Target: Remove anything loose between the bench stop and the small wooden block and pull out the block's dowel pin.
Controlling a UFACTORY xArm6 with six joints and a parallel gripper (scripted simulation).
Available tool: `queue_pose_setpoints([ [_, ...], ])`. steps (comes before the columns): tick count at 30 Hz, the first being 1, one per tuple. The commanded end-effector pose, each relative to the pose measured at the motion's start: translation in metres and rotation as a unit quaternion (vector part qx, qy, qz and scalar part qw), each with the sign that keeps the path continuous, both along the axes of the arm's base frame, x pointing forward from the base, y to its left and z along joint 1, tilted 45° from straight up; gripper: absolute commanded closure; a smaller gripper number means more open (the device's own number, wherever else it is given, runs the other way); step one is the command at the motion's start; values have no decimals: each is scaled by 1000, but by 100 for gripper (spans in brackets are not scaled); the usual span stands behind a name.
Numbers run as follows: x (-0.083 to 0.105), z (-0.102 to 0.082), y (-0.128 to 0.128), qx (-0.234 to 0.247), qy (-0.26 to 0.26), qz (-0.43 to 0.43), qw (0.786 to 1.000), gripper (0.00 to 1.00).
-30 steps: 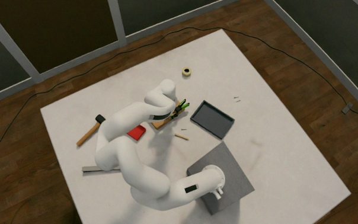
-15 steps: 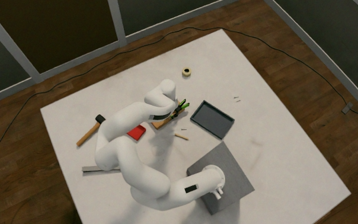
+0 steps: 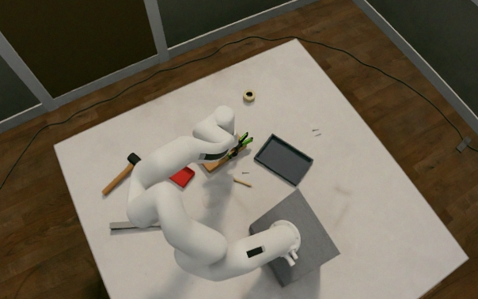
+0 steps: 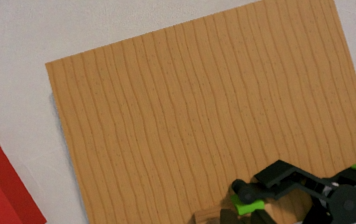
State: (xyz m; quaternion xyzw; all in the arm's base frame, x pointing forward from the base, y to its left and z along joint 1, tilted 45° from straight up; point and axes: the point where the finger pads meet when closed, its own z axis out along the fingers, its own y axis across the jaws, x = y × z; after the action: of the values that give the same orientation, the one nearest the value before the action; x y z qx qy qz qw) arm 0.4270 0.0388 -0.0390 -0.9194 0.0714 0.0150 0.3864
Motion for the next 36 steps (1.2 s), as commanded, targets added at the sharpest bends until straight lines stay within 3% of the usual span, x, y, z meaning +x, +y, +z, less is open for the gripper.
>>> queue_pose_setpoints([
  [1,1,1,-1,0,26,-26,999,100],
  [19,1,1,-2,4,141,-139,980,100],
  [36,1,2,-2,0,31,-31,999,100],
])
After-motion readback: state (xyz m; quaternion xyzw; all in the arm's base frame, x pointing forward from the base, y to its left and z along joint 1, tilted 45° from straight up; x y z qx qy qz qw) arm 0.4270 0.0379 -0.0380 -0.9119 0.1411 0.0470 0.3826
